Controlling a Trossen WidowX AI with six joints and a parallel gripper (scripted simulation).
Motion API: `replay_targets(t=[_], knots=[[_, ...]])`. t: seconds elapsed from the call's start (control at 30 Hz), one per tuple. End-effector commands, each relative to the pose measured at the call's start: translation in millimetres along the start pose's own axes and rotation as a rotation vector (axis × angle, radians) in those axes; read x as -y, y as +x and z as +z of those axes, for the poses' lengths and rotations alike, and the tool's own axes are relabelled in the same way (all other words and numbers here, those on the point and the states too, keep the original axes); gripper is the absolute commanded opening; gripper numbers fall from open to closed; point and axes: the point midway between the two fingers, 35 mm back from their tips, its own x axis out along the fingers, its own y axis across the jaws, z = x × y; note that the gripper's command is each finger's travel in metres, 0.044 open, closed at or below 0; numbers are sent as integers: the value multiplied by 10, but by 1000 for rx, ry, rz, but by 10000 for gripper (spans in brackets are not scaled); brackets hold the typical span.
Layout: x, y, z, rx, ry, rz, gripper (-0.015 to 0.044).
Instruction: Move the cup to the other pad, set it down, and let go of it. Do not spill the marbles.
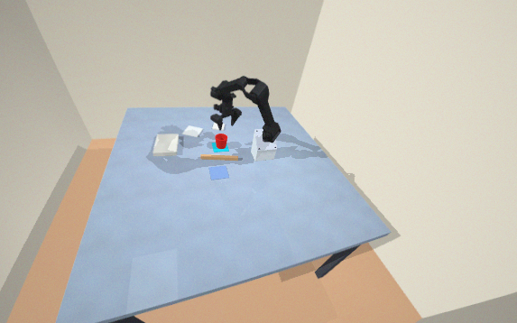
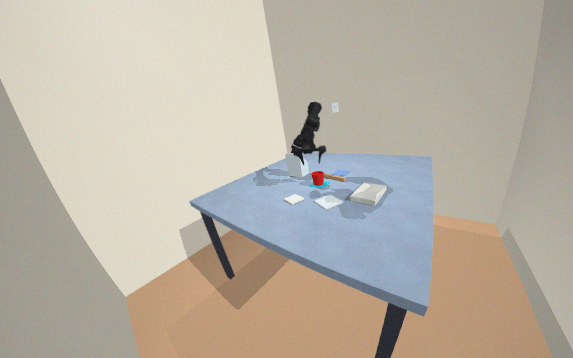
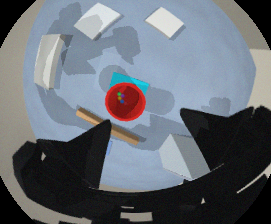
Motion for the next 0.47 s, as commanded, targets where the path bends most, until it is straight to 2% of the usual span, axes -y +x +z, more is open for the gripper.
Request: replay_targets(t=[0.0,0.43], knots=[[-1,-241,-6,15,-15,-2,440],[2,-209,0,10,-6,1,440]])
